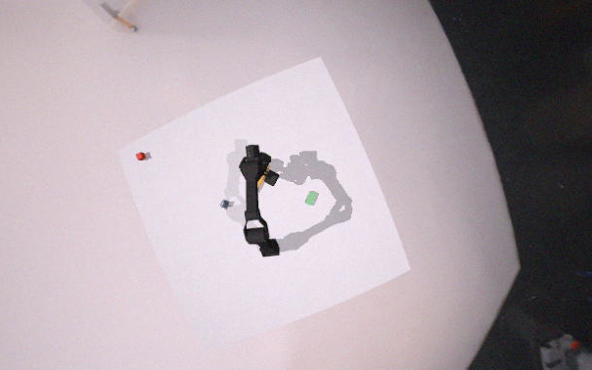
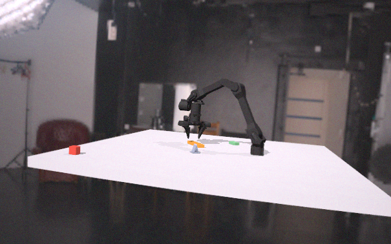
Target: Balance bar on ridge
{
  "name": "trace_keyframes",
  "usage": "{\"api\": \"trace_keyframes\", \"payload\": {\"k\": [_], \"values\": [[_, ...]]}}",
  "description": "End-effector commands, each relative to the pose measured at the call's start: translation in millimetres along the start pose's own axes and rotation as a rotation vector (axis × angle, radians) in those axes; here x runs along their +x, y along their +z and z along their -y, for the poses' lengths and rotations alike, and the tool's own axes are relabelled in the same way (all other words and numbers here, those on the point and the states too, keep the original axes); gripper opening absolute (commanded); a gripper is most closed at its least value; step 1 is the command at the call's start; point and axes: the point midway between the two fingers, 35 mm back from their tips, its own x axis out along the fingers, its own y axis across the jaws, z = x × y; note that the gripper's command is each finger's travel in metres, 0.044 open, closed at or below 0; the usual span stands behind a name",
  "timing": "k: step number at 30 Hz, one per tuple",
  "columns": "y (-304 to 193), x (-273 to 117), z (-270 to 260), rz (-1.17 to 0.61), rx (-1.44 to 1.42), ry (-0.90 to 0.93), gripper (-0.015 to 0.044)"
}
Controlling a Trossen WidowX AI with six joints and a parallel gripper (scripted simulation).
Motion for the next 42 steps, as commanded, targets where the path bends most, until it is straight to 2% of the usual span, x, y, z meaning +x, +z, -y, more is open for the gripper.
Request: {"api": "trace_keyframes", "payload": {"k": [1, 15, 31, 37, 42], "values": [[-0.8, 6.2, 1.4, -0.003, -0.005, -0.007, 0.0315], [-1.0, 27.8, 1.7, -0.003, -0.005, -0.007, 0.0315], [-1.0, 28.1, 1.7, -0.003, -0.005, -0.007, 0.0315], [-0.9, 26.7, 0.8, -0.003, 0.000, -0.002, 0.0157], [-0.9, 26.7, 0.8, -0.003, 0.000, -0.002, 0.0124]]}}
